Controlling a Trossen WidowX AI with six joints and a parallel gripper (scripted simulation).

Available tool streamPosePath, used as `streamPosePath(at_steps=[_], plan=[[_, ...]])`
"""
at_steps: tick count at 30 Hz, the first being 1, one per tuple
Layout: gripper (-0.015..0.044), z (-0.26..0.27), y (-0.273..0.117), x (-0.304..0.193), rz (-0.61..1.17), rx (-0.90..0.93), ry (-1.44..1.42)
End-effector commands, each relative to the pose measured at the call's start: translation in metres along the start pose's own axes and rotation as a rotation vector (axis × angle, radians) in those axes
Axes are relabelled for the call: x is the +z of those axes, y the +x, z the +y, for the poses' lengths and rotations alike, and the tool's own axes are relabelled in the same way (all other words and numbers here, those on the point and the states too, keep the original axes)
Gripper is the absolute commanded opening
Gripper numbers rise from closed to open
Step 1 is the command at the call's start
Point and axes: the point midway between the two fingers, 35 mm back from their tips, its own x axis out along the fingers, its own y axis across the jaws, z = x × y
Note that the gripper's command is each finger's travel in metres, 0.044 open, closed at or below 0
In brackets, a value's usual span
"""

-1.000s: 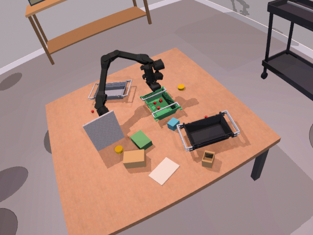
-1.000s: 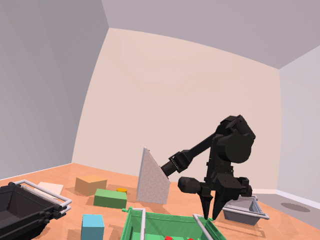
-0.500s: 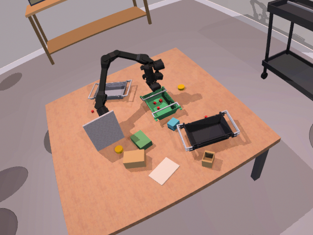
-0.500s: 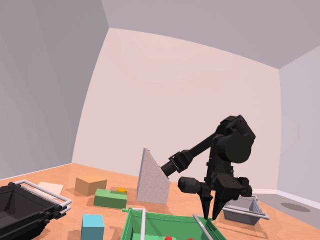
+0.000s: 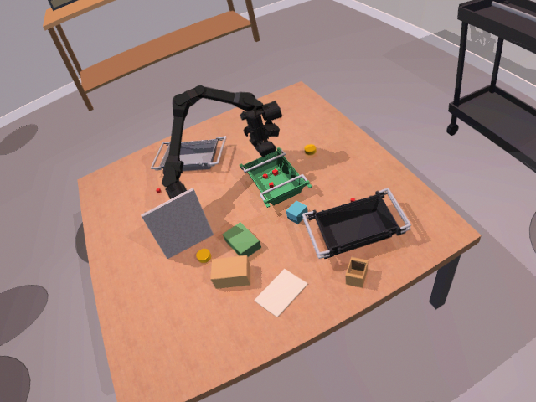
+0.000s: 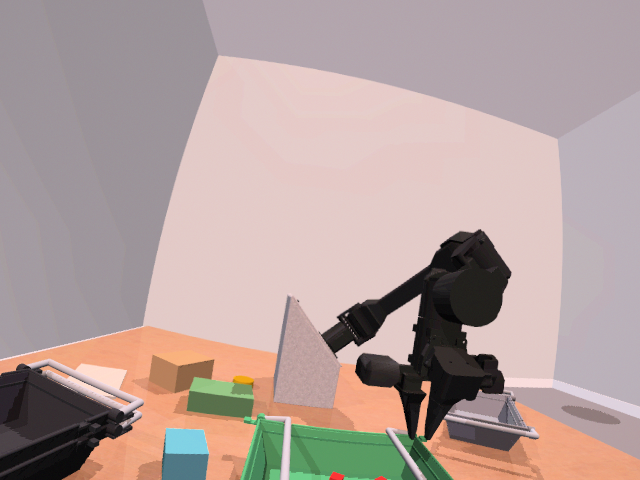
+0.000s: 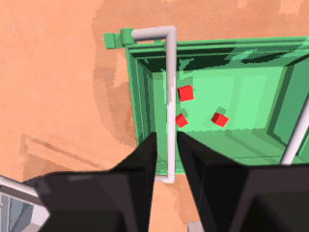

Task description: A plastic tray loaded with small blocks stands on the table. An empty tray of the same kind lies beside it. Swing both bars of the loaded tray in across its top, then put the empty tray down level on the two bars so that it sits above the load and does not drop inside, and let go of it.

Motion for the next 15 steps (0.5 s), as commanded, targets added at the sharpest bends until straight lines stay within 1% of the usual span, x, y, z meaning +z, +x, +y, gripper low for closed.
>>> streamPosePath(at_steps=[1,12,15], plan=[[0.0089,0.0000,0.0000,0.0000,0.000,0.000,0.000],[0.0089,0.0000,0.0000,0.0000,0.000,0.000,0.000],[0.0011,0.0000,0.0000,0.0000,0.000,0.000,0.000]])
